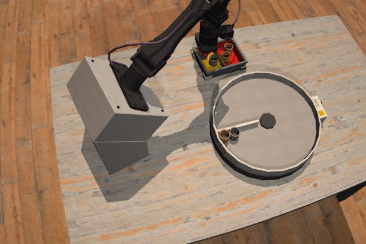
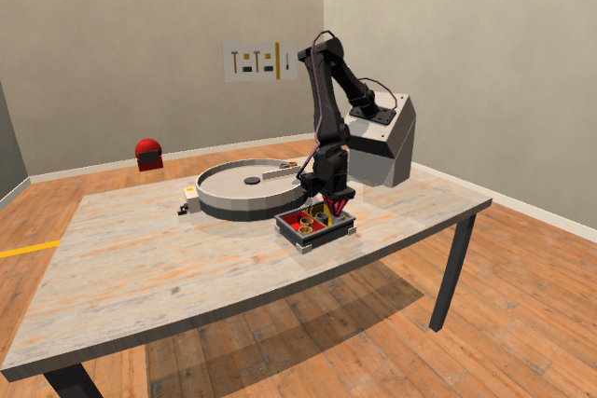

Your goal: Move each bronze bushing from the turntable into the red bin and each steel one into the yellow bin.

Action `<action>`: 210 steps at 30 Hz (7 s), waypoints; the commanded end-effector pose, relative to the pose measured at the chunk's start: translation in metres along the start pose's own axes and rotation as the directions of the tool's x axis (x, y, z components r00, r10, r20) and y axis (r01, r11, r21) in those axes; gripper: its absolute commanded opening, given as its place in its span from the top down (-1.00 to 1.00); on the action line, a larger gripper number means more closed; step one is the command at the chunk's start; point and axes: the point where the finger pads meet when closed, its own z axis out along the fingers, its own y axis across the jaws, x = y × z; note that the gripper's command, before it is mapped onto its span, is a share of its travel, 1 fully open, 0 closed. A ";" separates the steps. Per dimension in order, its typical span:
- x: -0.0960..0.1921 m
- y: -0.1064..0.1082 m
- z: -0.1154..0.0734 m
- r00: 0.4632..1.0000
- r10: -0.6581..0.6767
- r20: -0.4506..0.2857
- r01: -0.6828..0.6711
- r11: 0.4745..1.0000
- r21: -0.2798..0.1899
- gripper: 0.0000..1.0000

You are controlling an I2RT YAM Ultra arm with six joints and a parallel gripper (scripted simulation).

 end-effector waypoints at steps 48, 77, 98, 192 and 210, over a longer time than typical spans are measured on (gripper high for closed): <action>-0.004 0.002 0.004 1.000 0.002 0.012 -0.002 1.000 -0.014 1.00; -0.005 0.003 0.001 1.000 0.001 0.013 0.000 1.000 -0.017 1.00; -0.007 0.004 0.000 1.000 0.001 0.015 -0.001 1.000 -0.018 1.00; -0.010 0.006 -0.001 1.000 0.002 0.020 -0.002 1.000 -0.019 0.71; -0.010 0.006 -0.001 1.000 0.002 0.020 -0.002 1.000 -0.019 0.71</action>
